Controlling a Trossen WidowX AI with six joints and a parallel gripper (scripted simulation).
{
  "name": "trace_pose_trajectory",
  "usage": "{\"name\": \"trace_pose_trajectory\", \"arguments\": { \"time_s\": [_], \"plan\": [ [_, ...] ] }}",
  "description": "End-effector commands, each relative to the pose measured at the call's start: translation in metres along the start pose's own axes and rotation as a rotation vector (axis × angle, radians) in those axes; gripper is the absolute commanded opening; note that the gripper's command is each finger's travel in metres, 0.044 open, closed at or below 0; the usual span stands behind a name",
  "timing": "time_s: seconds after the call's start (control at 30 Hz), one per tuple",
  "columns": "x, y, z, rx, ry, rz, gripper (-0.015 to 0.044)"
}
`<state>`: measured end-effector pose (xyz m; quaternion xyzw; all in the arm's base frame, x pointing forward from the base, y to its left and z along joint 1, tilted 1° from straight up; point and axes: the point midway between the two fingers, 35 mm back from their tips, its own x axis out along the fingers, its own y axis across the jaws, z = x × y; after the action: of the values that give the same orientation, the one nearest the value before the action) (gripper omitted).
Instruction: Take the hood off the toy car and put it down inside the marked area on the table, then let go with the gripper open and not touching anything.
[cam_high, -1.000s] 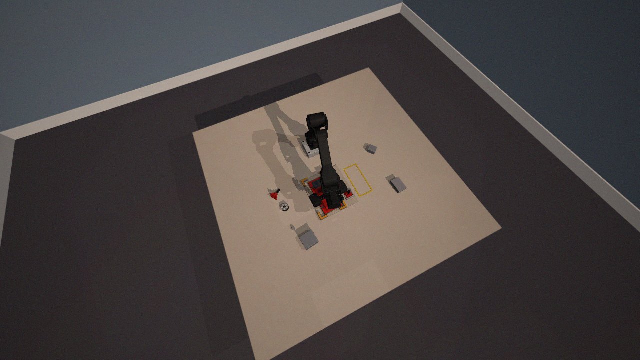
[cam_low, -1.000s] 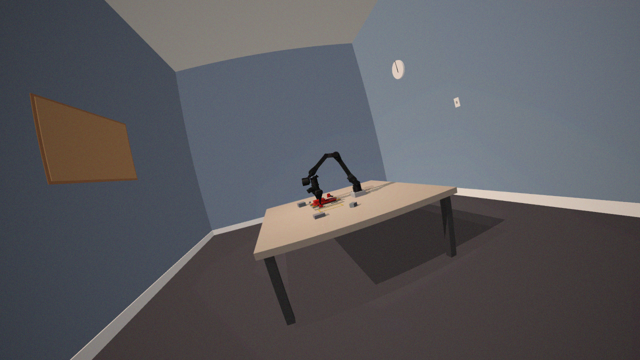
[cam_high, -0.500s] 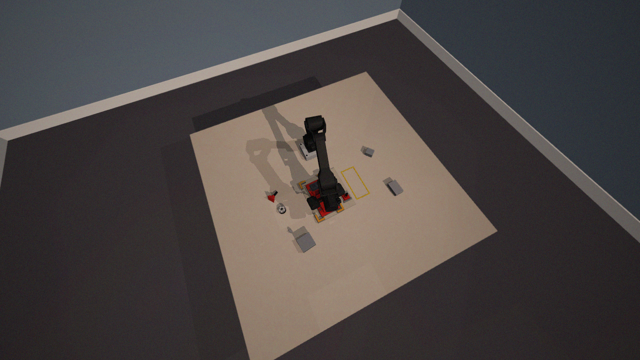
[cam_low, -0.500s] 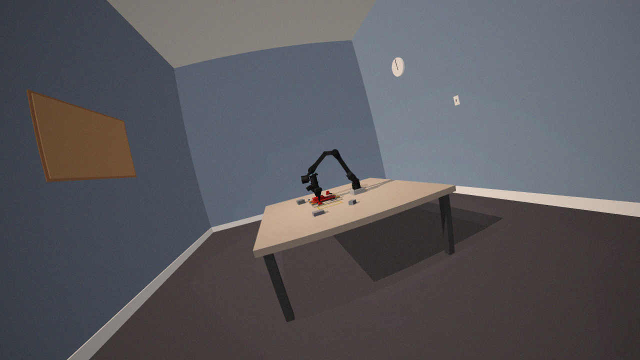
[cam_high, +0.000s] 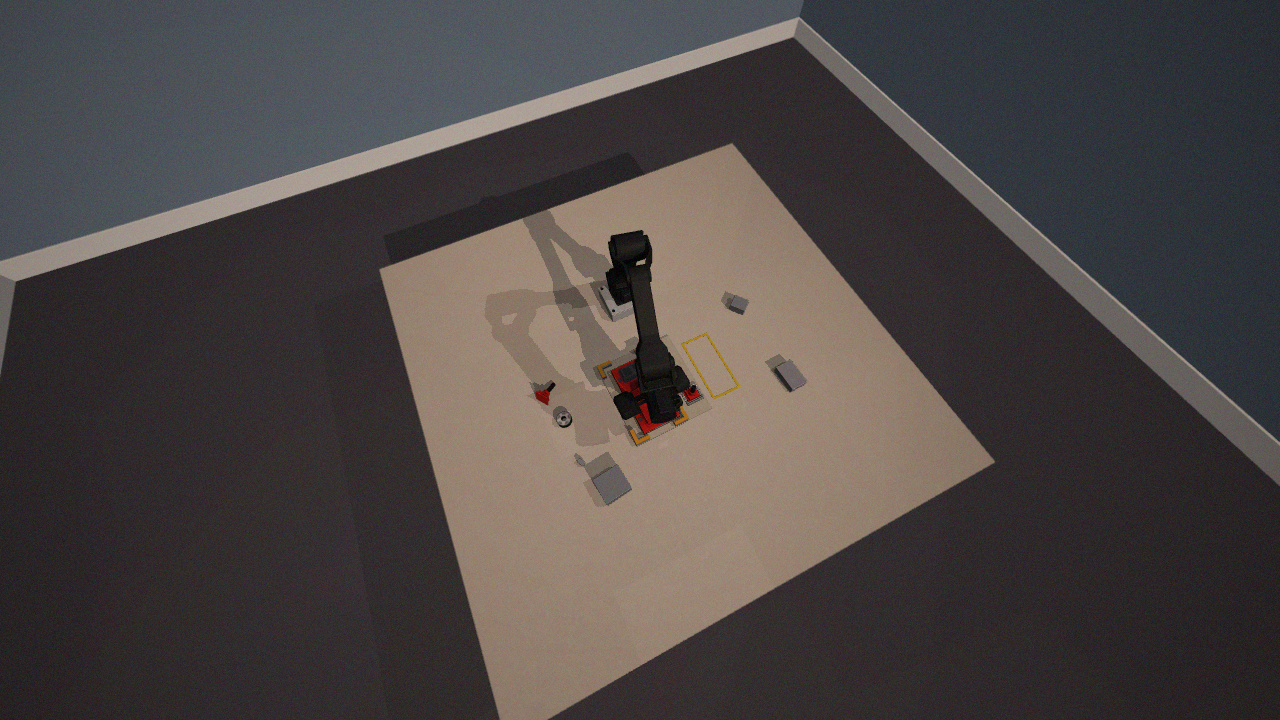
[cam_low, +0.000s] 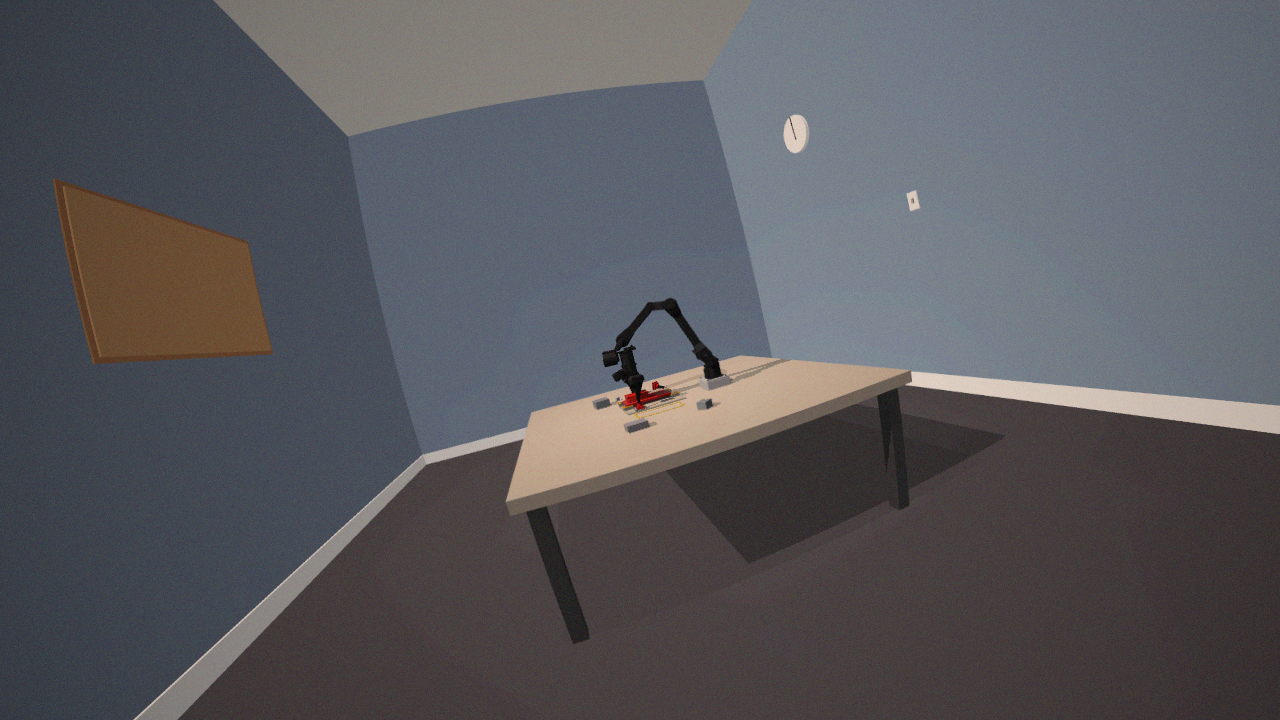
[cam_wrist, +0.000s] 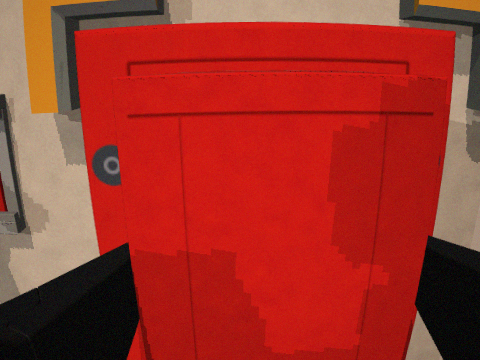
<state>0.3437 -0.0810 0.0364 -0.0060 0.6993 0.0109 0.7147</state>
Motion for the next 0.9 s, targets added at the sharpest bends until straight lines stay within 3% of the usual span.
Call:
{"name": "trace_pose_trajectory", "arguments": {
  "time_s": [0.0, 0.87],
  "plan": [
    [-0.004, 0.0, 0.001, 0.0, -0.002, -0.001, 0.0006],
    [-0.021, 0.0, 0.001, 0.0, -0.002, -0.001, 0.0]
  ]
}}
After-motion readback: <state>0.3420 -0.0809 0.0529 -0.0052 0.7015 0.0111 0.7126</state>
